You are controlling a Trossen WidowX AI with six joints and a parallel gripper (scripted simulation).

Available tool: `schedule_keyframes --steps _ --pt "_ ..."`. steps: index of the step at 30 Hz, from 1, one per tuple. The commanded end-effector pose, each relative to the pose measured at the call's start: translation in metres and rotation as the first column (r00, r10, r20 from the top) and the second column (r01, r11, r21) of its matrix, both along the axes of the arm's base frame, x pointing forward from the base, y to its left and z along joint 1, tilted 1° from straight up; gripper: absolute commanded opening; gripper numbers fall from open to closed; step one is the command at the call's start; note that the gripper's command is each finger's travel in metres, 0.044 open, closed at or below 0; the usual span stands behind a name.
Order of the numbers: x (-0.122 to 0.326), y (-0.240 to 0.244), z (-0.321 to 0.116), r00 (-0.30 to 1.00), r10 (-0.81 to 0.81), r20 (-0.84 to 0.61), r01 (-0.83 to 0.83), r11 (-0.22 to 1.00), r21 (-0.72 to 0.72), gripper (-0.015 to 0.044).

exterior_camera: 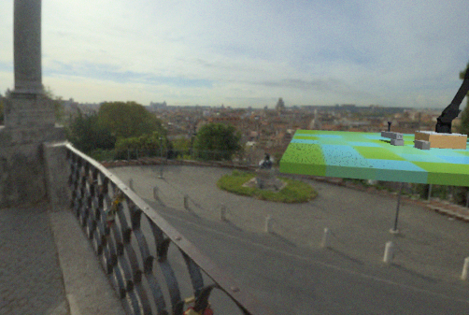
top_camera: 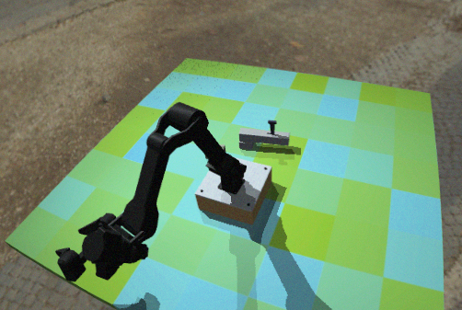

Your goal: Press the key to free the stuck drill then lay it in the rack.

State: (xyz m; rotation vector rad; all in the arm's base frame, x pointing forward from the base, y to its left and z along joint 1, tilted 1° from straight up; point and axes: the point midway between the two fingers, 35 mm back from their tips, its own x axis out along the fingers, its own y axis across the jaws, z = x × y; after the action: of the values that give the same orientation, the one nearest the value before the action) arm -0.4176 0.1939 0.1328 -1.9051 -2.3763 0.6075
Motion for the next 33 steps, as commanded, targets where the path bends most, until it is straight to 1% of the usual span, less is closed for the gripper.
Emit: schedule_keyframes --steps 1,10,12,15,20,25,29,33 --pt "0.0 0.0 0.0 1.0 0.0 0.0 0.0 1.0 0.0 0.0374" --pt "0.004 0.006 -0.002 1.0 -0.013 -0.01 0.013 1.0 -0.014 0.0137" --pt "0.017 0.027 -0.006 0.997 -0.063 -0.037 0.061 0.997 -0.05 0.0085" --pt "0.046 0.073 -0.008 0.982 -0.174 -0.075 0.166 0.981 -0.102 0.0006" --pt "0.109 0.138 -0.013 0.921 -0.366 -0.132 0.339 0.921 -0.194 0.0" --pt "0.188 0.186 -0.018 0.809 -0.561 -0.178 0.501 0.815 -0.293 0.0" --pt "0.257 0.21 -0.023 0.675 -0.705 -0.215 0.61 0.699 -0.373 0.0" --pt "0.327 0.222 -0.028 0.49 -0.831 -0.262 0.697 0.554 -0.454 0.0"
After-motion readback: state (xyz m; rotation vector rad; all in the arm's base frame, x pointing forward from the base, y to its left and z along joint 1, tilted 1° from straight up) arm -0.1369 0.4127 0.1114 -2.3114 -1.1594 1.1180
